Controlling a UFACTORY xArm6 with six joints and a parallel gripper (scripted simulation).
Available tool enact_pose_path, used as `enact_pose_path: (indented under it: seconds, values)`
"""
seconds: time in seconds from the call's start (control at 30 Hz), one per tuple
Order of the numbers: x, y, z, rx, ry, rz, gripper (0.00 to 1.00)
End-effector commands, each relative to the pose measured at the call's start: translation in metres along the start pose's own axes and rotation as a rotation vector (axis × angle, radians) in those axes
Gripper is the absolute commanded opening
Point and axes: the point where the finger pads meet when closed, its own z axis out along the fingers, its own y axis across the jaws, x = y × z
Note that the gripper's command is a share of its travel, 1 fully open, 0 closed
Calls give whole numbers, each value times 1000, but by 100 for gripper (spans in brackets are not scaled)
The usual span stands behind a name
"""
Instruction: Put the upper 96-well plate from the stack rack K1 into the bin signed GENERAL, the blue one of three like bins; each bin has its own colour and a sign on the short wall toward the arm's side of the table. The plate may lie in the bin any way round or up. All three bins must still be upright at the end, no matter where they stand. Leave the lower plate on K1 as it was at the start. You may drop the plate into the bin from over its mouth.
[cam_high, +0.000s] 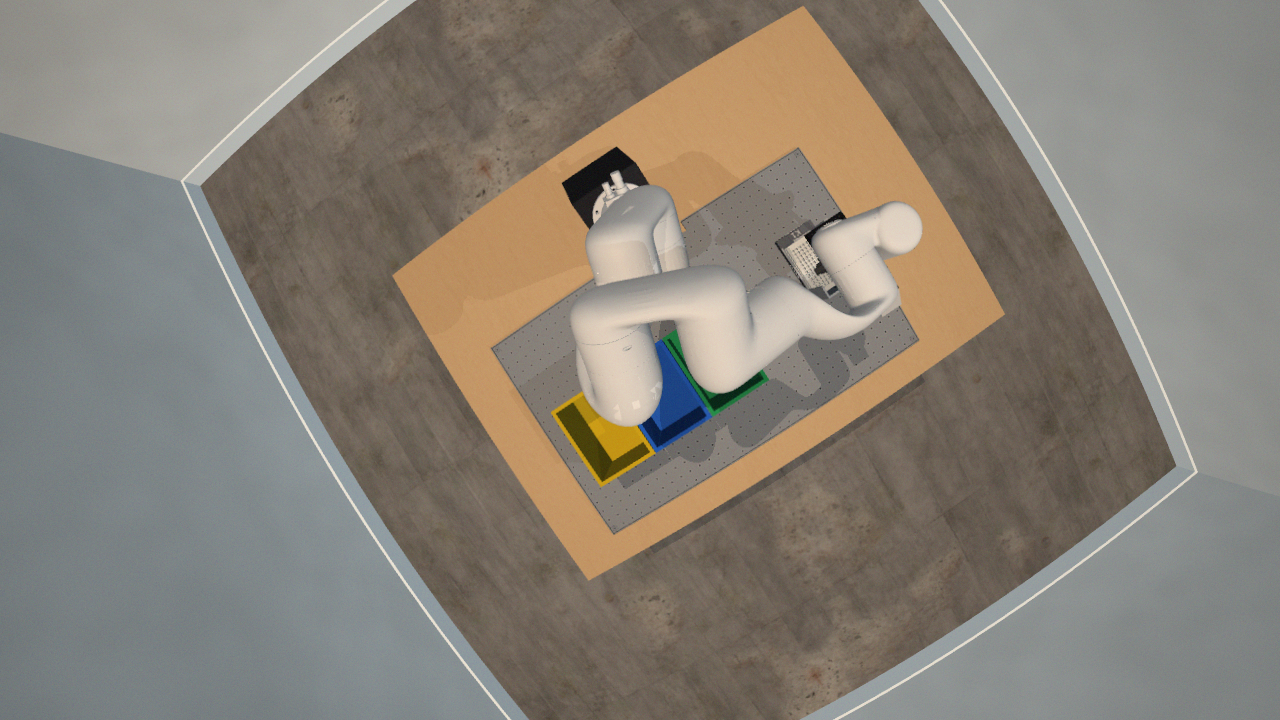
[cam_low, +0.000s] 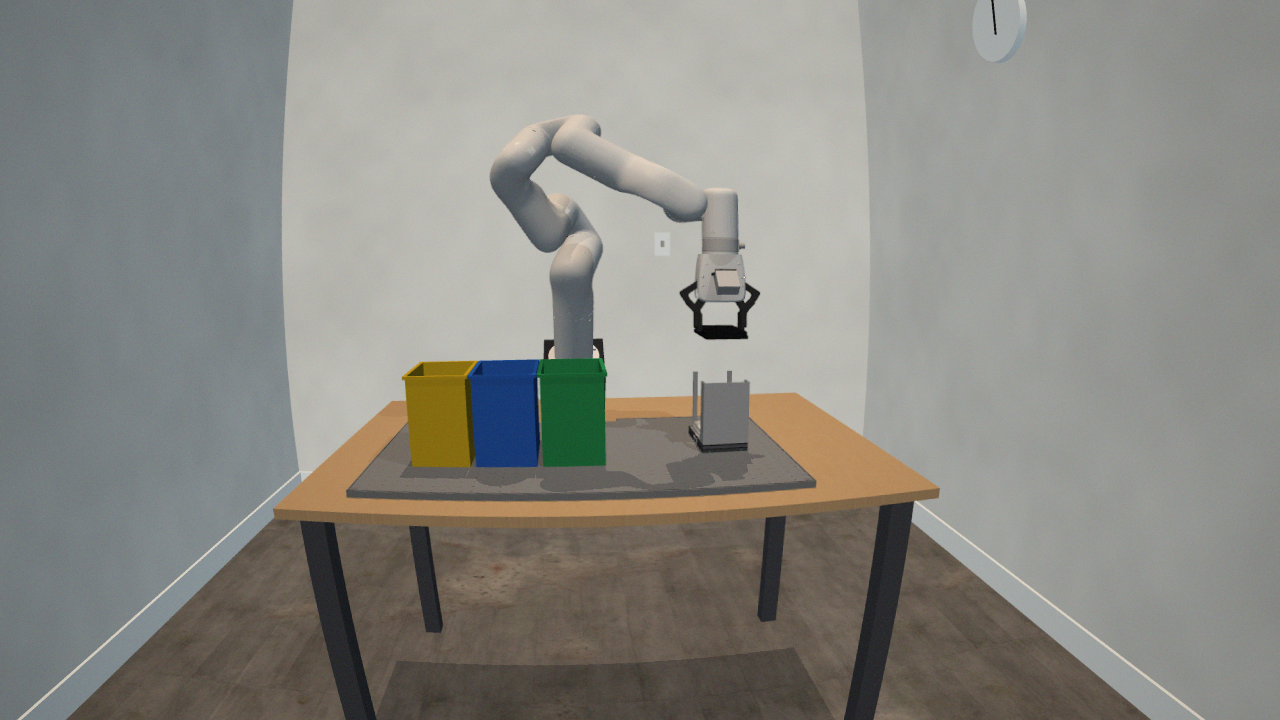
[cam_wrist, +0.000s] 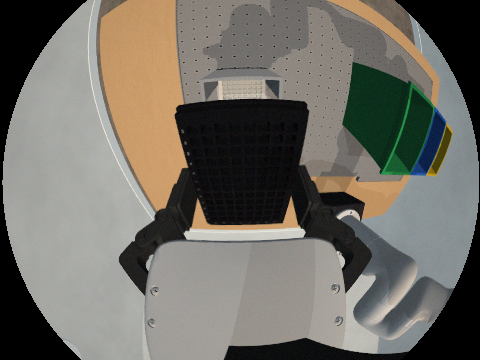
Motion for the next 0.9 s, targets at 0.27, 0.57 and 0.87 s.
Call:
enact_pose_path:
  seconds: [0.27, 0.57, 0.87]
  values:
    - [1, -1, -10, 3, 1, 1, 0]
    - [1, 6, -9, 3, 1, 6, 0]
    - [3, 29, -8, 3, 1, 6, 0]
